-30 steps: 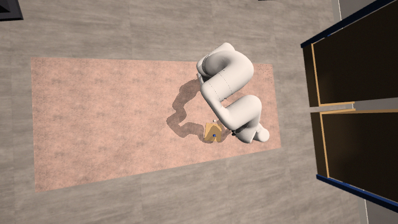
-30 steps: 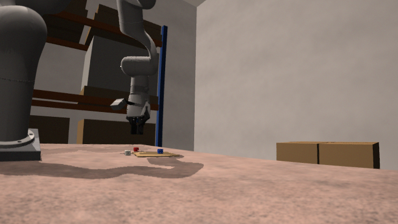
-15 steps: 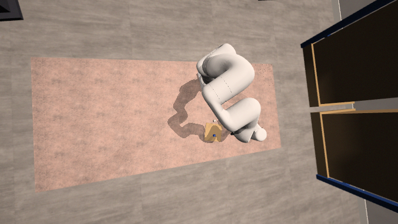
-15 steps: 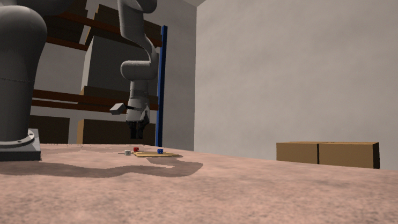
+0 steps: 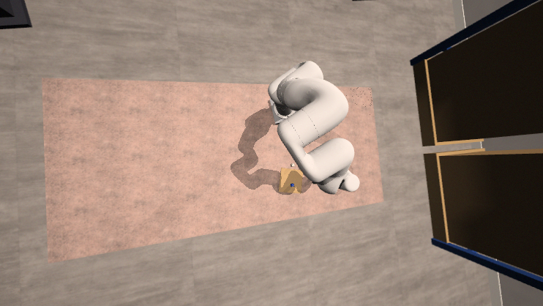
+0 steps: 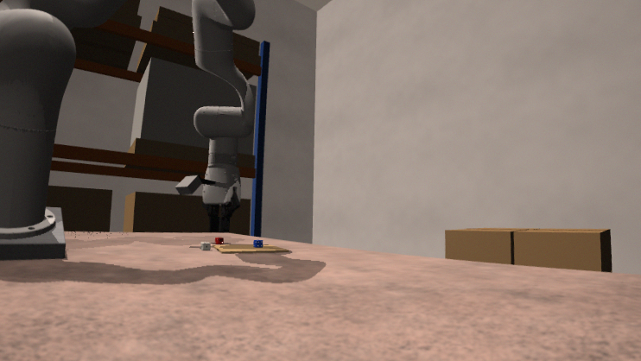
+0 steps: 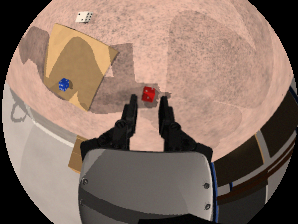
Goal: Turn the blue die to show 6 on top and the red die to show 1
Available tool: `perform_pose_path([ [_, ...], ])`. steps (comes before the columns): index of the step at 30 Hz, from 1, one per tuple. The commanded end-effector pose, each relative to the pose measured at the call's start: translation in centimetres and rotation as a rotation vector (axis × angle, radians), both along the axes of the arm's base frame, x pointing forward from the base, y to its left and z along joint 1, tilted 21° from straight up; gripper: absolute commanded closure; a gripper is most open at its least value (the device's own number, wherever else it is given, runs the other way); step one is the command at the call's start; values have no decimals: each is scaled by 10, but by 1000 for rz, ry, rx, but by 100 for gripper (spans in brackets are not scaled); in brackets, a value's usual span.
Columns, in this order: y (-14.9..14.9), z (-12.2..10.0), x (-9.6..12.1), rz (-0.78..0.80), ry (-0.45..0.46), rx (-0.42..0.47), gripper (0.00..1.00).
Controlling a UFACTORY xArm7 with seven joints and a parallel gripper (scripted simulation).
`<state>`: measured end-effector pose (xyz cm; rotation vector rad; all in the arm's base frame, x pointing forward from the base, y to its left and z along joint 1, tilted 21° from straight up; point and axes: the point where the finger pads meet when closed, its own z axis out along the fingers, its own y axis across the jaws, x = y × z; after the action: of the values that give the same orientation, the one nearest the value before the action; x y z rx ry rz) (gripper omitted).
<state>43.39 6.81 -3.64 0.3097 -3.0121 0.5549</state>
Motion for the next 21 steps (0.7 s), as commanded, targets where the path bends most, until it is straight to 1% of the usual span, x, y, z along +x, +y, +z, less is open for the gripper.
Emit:
perform_pose_path([
  [1,0,-4,1,2,-4,2,69],
  [21,-2,-8,1,2,-4,2,69],
])
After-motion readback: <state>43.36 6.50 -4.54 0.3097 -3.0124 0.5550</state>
